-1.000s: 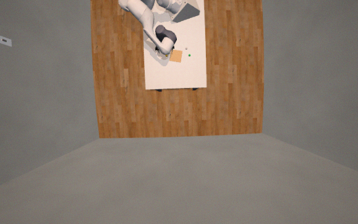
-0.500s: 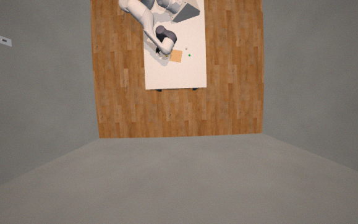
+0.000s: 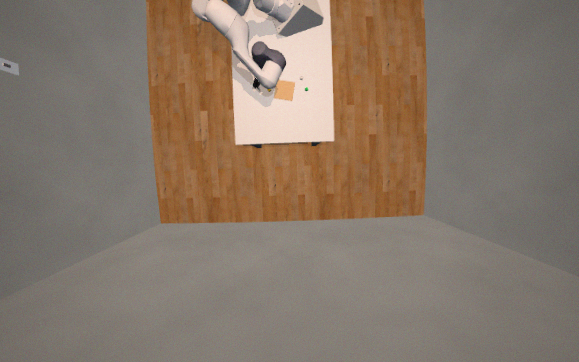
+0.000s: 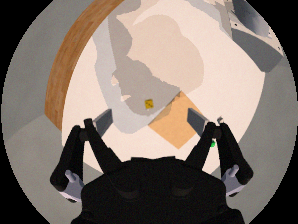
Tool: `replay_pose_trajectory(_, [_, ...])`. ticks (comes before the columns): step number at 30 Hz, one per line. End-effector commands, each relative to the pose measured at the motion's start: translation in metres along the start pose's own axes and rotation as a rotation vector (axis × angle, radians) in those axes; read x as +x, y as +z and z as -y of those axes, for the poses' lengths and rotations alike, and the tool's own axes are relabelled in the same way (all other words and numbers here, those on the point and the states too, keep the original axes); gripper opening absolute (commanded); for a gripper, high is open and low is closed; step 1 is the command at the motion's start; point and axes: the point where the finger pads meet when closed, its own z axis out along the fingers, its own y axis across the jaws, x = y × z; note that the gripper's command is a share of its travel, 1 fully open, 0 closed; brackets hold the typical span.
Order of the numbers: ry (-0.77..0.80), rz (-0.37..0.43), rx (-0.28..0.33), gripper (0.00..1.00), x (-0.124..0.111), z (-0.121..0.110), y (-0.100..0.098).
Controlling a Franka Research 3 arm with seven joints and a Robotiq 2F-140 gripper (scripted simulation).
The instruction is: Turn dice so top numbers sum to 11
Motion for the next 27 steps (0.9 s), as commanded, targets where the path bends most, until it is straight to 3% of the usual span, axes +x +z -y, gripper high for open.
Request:
replay_pose_trajectory(1, [-0.150, -0.007, -0.015, 1.00, -0.0001, 0.0005, 0.0016])
replay_pose_trajectory(2, [-0.150, -0.007, -0.015, 0.21, -0.0001, 0.0005, 0.0016])
replay_pose_trajectory(27, [-0.150, -0.007, -0.015, 0.21, -0.0001, 0.0005, 0.0016])
